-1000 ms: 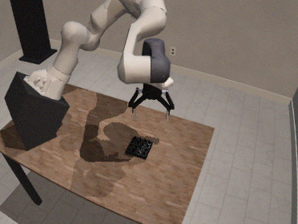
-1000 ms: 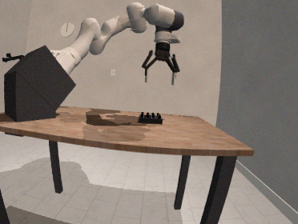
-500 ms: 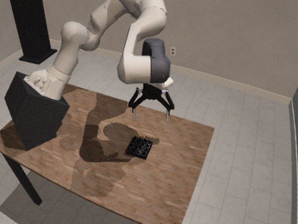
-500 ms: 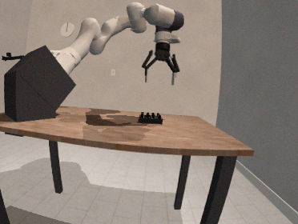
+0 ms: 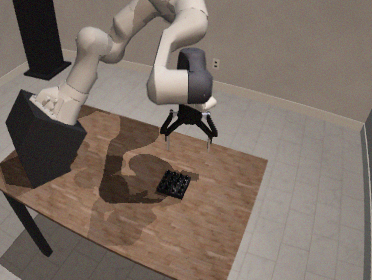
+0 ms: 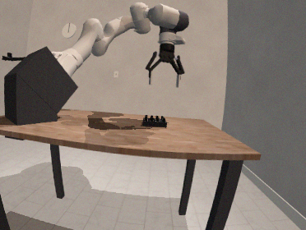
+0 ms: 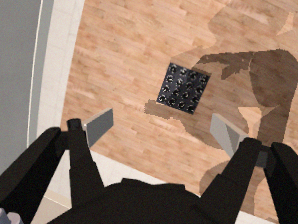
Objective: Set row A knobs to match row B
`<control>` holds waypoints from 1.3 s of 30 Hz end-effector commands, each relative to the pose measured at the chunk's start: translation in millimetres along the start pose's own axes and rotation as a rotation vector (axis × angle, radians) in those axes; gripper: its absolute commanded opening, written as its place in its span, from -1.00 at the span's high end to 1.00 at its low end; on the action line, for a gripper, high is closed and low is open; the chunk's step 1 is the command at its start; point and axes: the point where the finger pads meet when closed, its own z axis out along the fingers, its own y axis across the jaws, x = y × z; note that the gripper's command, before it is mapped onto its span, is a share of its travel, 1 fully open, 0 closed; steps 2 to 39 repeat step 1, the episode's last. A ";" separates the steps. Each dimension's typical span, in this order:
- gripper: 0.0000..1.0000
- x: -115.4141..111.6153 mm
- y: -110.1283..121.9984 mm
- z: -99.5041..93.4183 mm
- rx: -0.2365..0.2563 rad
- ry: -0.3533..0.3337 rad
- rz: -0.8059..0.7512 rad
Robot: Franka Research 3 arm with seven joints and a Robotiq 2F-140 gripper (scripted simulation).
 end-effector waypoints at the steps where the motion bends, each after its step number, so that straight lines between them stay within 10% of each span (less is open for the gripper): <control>1: -1.00 -0.4 -0.4 -1.5 0.000 0.000 0.002; 39: -1.00 -0.4 -0.4 -1.5 0.000 0.000 0.002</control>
